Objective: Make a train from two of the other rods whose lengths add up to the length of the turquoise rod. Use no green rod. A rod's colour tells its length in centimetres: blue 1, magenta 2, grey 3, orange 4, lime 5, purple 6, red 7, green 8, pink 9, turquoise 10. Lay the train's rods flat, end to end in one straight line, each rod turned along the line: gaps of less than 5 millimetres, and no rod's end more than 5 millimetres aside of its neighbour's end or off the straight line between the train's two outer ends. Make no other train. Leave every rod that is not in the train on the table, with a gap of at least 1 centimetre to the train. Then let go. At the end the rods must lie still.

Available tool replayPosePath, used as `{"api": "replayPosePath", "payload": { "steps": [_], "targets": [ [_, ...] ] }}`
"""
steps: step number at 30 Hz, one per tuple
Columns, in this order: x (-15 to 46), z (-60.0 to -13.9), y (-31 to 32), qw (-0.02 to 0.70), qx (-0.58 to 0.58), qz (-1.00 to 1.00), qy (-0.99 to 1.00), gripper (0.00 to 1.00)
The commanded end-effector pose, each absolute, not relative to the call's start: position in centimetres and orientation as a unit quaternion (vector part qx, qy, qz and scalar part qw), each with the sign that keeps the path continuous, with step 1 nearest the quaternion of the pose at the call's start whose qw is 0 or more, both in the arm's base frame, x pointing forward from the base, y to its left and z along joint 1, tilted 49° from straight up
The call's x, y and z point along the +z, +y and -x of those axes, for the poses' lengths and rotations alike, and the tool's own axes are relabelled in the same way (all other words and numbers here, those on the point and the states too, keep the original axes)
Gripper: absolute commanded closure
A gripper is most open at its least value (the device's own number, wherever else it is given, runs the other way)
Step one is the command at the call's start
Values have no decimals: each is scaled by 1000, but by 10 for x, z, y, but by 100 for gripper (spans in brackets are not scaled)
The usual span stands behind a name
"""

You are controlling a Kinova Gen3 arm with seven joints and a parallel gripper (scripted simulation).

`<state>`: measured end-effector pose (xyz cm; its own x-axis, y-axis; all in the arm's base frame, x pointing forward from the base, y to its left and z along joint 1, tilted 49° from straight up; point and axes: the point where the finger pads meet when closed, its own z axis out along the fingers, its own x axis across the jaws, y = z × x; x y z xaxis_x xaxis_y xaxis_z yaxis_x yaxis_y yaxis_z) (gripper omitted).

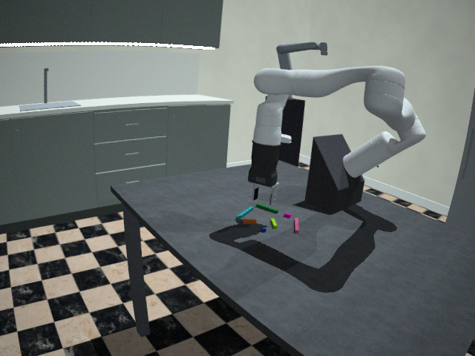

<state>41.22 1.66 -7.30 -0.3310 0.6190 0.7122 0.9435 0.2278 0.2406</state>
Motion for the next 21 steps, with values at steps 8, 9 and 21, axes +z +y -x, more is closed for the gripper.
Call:
{"api": "replayPosePath", "payload": {
  "steps": [8, 9, 21],
  "targets": [
    [-63, -422, 26, 282, -302, 606, -680, 0],
    [-62, -423, 27, 286, -298, 613, -673, 0],
    [-53, -432, 35, 317, -267, 679, -607, 0]
  ]
}}
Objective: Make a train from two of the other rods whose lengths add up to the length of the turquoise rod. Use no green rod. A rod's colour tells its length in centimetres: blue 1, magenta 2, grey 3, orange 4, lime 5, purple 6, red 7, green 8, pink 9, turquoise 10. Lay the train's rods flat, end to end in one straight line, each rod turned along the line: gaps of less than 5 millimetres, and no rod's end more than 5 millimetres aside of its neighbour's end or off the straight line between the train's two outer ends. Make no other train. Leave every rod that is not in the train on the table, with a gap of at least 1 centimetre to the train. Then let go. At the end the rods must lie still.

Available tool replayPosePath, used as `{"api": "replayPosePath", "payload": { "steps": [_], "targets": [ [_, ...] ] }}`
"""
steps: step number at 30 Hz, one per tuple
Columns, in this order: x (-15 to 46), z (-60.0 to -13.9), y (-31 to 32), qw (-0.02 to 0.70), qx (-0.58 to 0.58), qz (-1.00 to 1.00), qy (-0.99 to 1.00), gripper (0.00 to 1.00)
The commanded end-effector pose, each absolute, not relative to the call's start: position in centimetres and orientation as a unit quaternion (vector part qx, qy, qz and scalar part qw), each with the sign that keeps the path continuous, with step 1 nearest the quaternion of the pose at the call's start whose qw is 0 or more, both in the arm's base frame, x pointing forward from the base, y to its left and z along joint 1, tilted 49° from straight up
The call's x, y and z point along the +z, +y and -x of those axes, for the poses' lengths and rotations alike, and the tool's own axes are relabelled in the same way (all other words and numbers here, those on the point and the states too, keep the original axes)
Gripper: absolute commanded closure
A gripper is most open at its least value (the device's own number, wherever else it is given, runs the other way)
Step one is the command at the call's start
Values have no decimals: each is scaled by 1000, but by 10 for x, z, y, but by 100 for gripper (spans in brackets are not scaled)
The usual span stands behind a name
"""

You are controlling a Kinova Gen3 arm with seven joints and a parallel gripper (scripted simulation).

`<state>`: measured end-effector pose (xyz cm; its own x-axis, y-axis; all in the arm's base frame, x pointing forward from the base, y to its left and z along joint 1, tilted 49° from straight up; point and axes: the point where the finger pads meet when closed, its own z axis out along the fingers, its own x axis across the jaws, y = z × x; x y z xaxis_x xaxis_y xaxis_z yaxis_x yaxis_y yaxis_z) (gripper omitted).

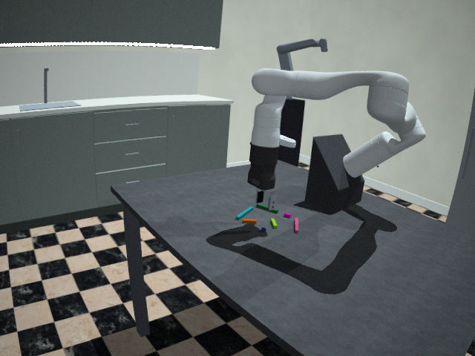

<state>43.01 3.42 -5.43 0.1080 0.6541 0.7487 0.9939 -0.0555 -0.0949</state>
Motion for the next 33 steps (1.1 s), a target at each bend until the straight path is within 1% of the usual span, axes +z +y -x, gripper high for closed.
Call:
{"api": "replayPosePath", "payload": {
  "steps": [1, 18, 33],
  "targets": [
    [-52, -433, 36, 319, -264, 684, -601, 0],
    [-44, -441, 44, 344, -232, 736, -535, 0],
    [-41, -444, 47, 352, -222, 751, -513, 0]
  ]
}}
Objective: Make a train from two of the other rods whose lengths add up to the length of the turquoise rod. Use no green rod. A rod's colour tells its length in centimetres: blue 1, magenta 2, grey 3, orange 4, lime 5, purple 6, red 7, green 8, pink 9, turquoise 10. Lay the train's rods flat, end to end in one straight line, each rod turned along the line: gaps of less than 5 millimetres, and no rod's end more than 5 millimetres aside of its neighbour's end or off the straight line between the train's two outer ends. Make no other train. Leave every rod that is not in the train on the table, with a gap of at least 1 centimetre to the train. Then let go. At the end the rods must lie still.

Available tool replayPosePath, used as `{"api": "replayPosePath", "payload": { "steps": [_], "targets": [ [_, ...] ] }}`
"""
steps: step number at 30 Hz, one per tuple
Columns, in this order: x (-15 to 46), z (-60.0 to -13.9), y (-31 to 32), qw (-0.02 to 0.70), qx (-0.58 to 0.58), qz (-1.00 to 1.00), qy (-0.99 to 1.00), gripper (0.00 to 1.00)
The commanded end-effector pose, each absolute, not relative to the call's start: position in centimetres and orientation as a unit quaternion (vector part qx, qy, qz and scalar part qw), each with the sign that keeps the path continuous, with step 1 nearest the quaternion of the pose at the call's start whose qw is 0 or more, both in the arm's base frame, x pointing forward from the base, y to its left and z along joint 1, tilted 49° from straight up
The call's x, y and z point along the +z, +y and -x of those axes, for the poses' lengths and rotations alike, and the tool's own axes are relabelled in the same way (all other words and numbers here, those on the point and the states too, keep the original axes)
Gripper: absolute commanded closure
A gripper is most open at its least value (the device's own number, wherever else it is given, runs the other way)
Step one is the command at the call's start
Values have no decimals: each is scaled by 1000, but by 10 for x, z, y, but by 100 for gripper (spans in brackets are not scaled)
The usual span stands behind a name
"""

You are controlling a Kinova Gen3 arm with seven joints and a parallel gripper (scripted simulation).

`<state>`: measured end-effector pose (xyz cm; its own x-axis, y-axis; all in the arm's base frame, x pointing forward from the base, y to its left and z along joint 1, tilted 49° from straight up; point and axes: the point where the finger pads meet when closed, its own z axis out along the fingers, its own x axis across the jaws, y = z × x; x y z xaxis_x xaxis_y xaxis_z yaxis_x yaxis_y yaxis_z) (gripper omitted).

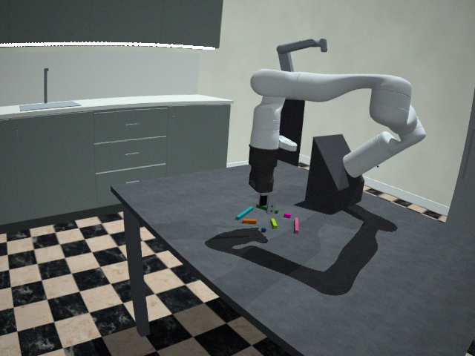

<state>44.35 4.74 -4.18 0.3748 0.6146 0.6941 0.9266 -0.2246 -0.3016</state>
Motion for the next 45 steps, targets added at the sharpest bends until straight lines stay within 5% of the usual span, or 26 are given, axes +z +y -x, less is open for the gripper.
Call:
{"api": "replayPosePath", "payload": {
  "steps": [1, 12, 13, 45],
  "targets": [
    [-41, -444, 47, 352, -221, 752, -512, 0],
    [-41, -444, 47, 353, -220, 753, -510, 0],
    [-41, -444, 47, 353, -220, 753, -510, 46],
    [-41, -444, 47, 353, -220, 753, -510, 46]
  ]
}}
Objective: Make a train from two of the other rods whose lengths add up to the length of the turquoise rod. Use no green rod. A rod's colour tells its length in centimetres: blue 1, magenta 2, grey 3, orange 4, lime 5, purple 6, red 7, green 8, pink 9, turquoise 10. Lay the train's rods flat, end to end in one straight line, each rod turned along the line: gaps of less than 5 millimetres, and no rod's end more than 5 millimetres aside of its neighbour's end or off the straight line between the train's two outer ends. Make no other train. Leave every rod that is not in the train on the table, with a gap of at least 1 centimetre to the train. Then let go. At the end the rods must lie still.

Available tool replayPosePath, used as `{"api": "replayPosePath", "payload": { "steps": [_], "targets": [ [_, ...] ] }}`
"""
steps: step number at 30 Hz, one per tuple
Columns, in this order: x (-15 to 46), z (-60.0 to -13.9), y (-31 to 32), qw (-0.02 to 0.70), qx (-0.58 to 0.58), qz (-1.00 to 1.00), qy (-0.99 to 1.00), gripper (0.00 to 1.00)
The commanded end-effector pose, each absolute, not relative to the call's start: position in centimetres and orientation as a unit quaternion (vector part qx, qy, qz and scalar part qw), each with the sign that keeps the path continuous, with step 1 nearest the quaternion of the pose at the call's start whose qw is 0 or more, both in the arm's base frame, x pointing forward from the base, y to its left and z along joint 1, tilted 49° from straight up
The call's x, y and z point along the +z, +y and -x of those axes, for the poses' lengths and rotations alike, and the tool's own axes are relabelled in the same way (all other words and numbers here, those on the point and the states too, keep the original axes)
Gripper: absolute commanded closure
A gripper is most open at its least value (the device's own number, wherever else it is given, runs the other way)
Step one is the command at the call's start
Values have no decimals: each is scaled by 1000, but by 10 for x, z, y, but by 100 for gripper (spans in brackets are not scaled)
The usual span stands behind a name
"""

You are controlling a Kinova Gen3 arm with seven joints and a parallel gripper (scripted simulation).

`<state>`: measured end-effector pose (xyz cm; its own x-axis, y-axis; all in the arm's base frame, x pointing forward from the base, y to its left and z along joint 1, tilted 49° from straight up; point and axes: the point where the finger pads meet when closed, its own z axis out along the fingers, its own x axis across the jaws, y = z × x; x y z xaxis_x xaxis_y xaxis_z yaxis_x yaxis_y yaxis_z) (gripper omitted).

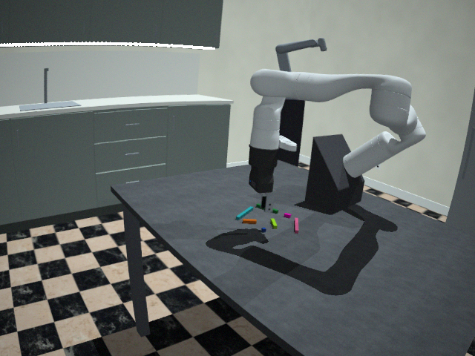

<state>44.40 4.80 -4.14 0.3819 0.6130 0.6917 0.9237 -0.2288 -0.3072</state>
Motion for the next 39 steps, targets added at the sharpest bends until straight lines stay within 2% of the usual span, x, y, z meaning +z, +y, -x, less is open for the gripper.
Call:
{"api": "replayPosePath", "payload": {
  "steps": [1, 39],
  "targets": [
    [-41, -444, 47, 353, -220, 753, -510, 46],
    [-62, -444, 72, 353, -220, 753, -510, 46]
  ]
}}
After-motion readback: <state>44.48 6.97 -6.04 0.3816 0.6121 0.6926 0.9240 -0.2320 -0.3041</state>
